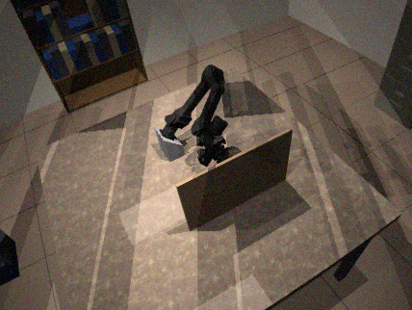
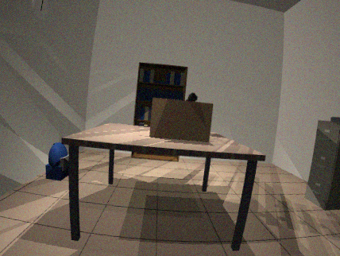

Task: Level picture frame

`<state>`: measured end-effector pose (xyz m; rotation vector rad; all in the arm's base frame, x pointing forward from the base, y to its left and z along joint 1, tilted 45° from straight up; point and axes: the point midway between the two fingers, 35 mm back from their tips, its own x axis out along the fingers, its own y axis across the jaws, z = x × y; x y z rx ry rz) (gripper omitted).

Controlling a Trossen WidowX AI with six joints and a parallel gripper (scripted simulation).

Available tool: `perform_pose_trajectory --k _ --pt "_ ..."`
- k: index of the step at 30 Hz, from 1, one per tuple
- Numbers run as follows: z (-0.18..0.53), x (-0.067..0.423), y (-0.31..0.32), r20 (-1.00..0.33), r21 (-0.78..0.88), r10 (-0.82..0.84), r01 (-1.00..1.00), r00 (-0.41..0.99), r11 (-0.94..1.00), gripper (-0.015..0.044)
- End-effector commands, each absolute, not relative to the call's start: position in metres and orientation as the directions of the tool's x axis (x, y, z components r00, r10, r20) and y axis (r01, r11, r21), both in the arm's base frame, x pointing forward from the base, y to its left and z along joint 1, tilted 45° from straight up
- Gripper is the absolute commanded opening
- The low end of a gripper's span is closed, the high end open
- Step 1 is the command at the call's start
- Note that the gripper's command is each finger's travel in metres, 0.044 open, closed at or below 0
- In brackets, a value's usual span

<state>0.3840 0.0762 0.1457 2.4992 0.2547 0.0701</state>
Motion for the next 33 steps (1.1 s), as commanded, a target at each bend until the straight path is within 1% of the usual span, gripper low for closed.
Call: perform_pose_trajectory --k 1,31,33 --pt "0.1452 0.3845 0.0748 -0.006 0.587 0.186 0.154 0.982 -0.795 0.0000" --pt "0.1430 0.3837 0.0775 -0.008 0.594 0.188 0.156 0.982 -0.789 0.0000" --pt "0.1430 0.3837 0.0775 -0.008 0.623 0.188 0.152 0.982 -0.767 0.0000"
